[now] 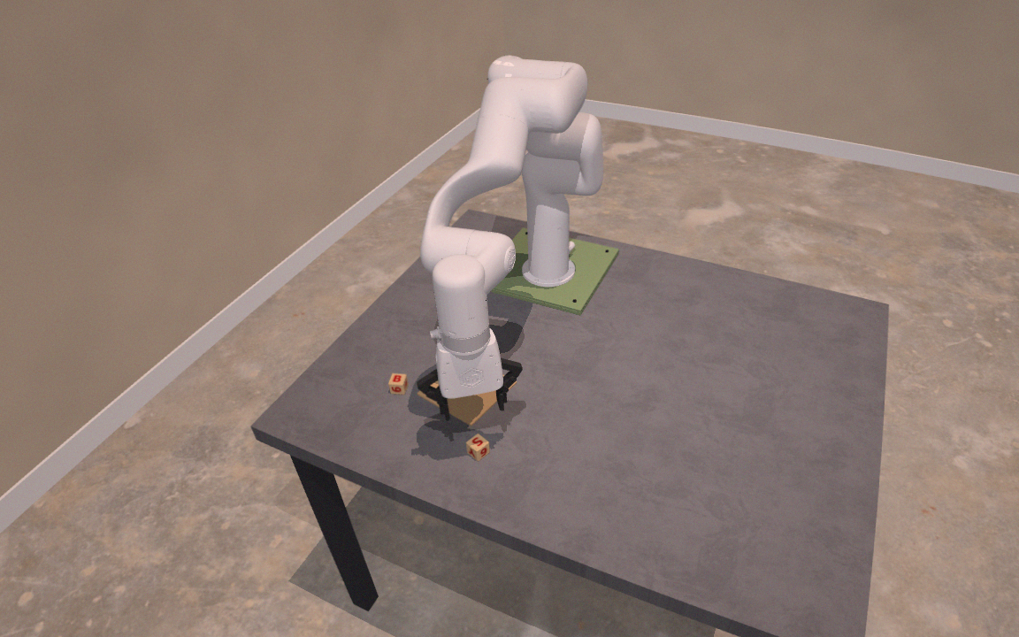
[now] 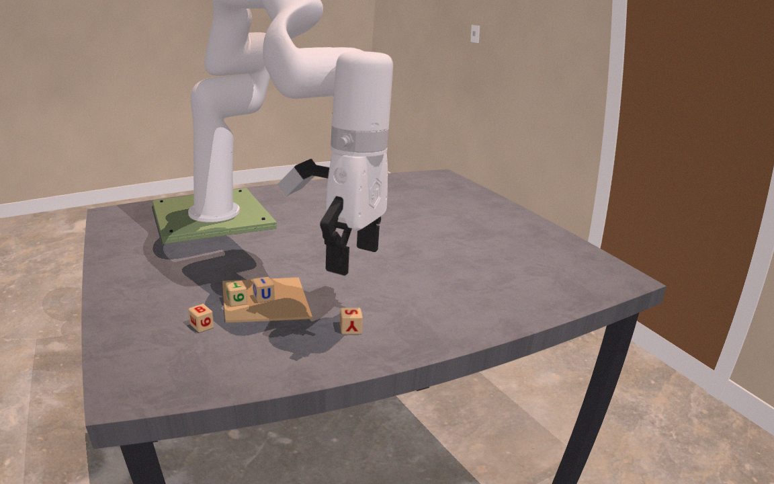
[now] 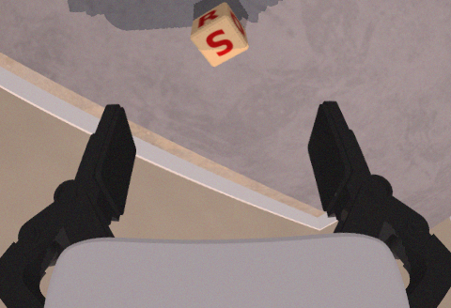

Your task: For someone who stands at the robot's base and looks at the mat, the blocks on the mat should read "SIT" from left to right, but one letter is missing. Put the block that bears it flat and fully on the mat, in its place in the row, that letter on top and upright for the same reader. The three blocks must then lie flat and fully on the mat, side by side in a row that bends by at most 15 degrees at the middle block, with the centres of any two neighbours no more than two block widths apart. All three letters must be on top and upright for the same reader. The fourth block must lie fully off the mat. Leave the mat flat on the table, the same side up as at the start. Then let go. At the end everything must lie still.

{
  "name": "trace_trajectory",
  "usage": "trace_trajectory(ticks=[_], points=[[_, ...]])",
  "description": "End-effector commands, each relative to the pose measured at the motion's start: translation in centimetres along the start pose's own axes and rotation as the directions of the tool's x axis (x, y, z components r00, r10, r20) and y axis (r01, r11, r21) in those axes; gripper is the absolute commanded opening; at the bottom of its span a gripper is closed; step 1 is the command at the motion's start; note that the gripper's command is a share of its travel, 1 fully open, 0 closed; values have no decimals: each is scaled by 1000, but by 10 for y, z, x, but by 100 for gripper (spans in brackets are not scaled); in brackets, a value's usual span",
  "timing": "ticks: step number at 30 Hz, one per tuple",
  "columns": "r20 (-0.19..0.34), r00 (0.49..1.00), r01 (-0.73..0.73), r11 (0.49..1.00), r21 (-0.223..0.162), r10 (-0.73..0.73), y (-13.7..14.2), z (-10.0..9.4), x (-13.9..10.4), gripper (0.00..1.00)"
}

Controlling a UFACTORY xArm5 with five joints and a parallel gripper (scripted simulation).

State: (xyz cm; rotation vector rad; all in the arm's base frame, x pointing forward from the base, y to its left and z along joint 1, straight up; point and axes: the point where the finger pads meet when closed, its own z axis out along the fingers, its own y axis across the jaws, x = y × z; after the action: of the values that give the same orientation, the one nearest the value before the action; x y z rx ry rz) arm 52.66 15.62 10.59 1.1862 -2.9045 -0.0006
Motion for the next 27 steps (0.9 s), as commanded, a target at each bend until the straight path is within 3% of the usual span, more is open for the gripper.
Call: trace_trajectory(ticks=[1, 19, 27], points=[[4, 993, -116, 993, 2, 116, -1, 0, -1, 100], [5, 877, -481, 877, 0, 481, -1, 5, -1, 100], [5, 751, -660, 751, -1, 660, -1, 9, -1, 100]])
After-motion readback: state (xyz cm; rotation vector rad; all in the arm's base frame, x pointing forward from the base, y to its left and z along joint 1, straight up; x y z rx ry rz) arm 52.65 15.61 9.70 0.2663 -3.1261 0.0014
